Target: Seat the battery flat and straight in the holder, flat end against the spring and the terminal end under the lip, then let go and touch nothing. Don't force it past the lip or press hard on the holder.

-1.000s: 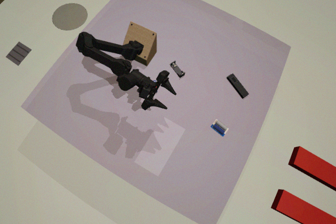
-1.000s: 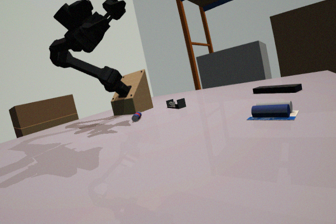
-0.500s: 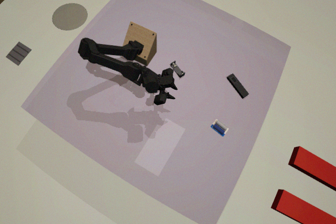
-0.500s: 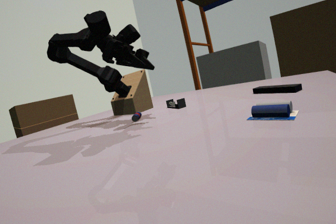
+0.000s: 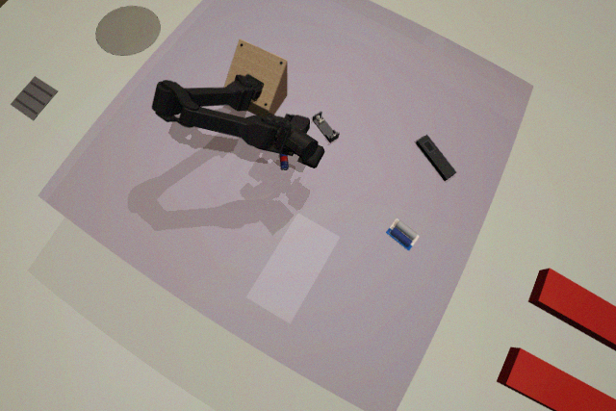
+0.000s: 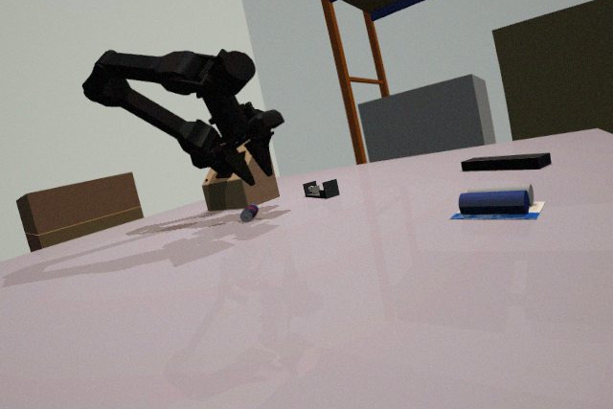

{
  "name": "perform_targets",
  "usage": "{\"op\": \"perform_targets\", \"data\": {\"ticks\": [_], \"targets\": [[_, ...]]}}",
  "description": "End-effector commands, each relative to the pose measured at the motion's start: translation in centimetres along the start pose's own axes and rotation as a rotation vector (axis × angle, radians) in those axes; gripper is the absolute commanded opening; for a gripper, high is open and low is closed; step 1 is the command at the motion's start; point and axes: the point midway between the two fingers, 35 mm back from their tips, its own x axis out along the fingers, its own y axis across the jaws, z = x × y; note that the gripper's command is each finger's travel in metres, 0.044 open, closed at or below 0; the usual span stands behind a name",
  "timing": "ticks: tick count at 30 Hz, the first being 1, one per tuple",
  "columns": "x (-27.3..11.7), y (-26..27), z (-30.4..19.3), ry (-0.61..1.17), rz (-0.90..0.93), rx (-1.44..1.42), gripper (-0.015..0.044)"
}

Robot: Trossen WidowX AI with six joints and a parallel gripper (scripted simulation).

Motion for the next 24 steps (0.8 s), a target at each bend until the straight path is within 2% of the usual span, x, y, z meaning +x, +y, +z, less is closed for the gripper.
{"op": "perform_targets", "data": {"ticks": [1,15,24], "targets": [[0.7,4.3,-0.2,0.052,0.266,-0.612,0.0242],[0.7,4.3,-0.2,0.052,0.266,-0.612,0.0242],[2.1,4.5,-0.3,0.049,0.266,-0.611,0.0242]]}}
